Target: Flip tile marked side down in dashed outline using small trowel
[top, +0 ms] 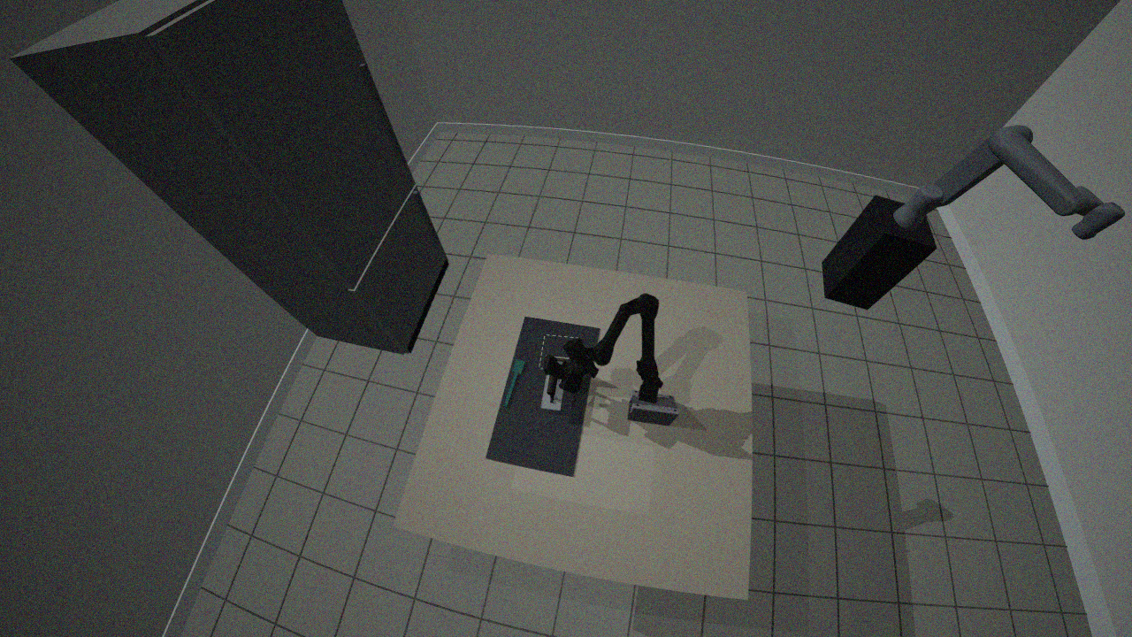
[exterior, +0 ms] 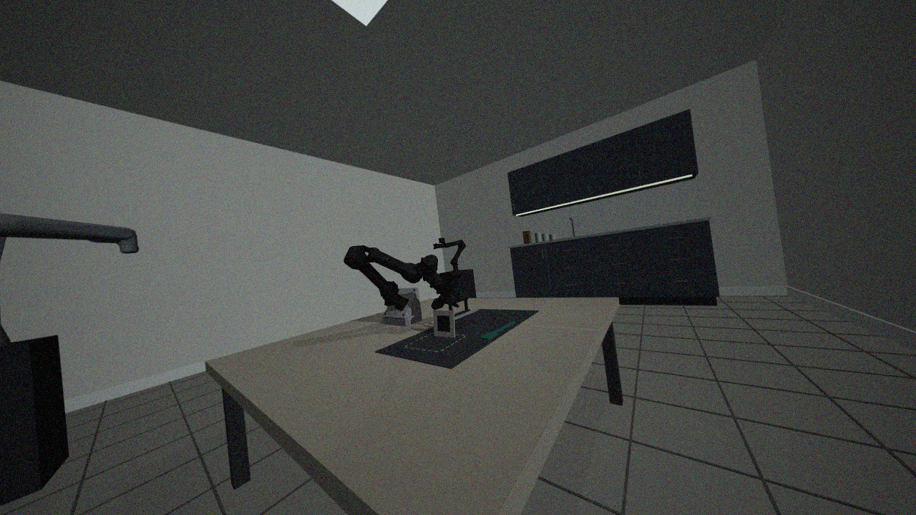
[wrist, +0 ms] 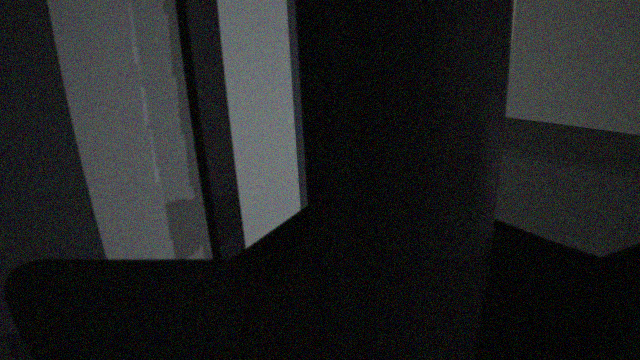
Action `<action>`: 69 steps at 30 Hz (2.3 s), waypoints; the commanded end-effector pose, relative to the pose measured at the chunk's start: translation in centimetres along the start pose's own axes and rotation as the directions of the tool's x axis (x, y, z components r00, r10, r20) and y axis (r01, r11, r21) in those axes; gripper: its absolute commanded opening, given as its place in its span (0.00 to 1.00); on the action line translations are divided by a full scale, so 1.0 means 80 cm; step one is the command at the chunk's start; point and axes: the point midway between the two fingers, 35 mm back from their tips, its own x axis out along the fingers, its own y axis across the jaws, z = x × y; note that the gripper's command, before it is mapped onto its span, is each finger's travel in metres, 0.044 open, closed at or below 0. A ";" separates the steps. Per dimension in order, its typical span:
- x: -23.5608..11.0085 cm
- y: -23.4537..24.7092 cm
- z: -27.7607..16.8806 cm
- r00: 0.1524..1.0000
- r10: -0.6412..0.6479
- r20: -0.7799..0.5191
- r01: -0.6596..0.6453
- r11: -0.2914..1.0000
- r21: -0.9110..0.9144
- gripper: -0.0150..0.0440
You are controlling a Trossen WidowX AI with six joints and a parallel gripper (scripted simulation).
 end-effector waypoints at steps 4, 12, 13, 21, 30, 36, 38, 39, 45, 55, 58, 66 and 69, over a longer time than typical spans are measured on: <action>0.000 -0.006 -0.019 1.000 -0.020 -0.001 0.020 1.000 0.008 0.25; 0.001 -0.005 -0.022 1.000 -0.020 -0.001 0.020 1.000 0.008 0.25; 0.000 -0.006 -0.019 1.000 -0.019 0.000 0.019 1.000 0.009 0.25; -0.012 -0.022 0.020 1.000 -0.016 0.005 0.016 1.000 0.012 0.25; -0.024 -0.034 0.053 1.000 -0.020 0.001 0.020 1.000 0.012 0.25; -0.024 -0.034 0.053 1.000 -0.020 0.001 0.020 1.000 0.012 0.25; -0.024 -0.034 0.053 1.000 -0.020 0.001 0.020 1.000 0.012 0.25; -0.024 -0.034 0.053 1.000 -0.020 0.001 0.020 1.000 0.012 0.25; -0.024 -0.034 0.053 1.000 -0.020 0.001 0.020 1.000 0.012 0.25; -0.024 -0.034 0.053 1.000 -0.020 0.001 0.020 1.000 0.012 0.25; -0.024 -0.034 0.053 1.000 -0.020 0.001 0.020 1.000 0.012 0.25; -0.024 -0.034 0.053 1.000 -0.020 0.001 0.020 1.000 0.012 0.25; -0.024 -0.032 0.053 1.000 -0.018 0.001 0.018 1.000 0.009 0.25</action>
